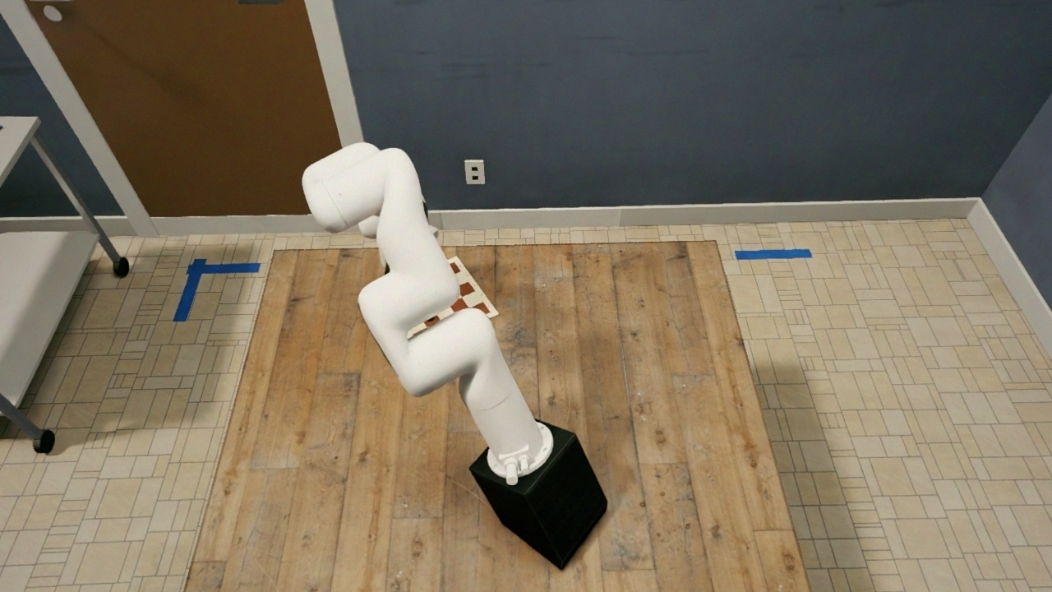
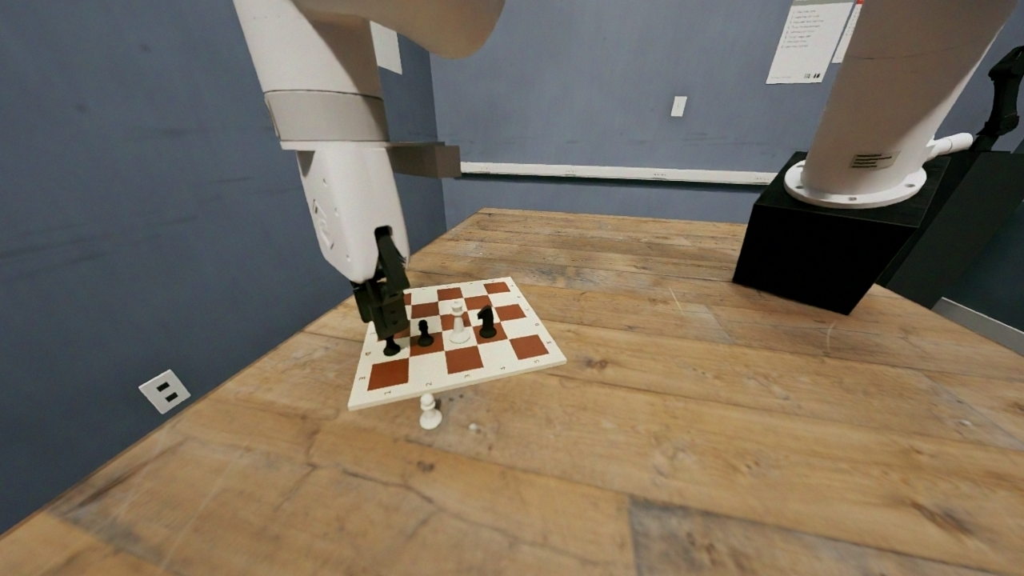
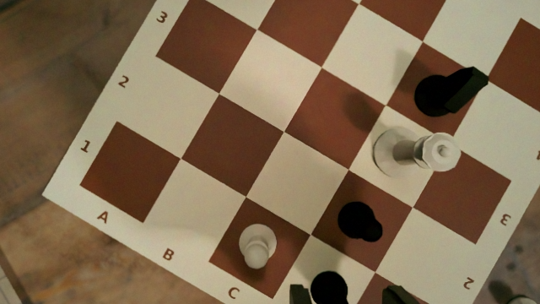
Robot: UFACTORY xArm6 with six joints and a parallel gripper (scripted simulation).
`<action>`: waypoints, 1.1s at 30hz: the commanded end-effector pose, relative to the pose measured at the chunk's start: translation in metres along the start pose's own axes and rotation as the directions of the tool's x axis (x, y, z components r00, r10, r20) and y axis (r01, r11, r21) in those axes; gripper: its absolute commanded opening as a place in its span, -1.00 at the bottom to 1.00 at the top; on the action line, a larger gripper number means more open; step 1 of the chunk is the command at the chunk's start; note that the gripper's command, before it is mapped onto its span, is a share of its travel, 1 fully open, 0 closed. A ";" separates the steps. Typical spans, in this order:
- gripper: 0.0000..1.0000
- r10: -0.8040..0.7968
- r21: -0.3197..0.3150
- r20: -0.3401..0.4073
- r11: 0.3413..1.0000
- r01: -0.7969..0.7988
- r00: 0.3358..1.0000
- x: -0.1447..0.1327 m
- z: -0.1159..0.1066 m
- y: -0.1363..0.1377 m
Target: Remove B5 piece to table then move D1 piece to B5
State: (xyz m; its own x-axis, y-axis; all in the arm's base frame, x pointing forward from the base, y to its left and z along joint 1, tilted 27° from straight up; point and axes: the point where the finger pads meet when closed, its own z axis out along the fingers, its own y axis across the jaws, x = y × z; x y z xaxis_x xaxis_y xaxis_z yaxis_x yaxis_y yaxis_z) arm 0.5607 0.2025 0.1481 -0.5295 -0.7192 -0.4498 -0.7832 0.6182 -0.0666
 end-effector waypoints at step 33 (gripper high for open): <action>-0.29 0.000 0.003 0.003 1.000 0.000 1.000 -0.002 0.005 -0.001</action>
State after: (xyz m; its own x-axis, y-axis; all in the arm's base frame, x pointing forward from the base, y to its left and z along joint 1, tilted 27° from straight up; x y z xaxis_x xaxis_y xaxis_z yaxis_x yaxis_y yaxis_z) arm 0.5618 0.2036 0.1447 -0.5297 -0.7193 -0.4495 -0.7832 0.6182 -0.0664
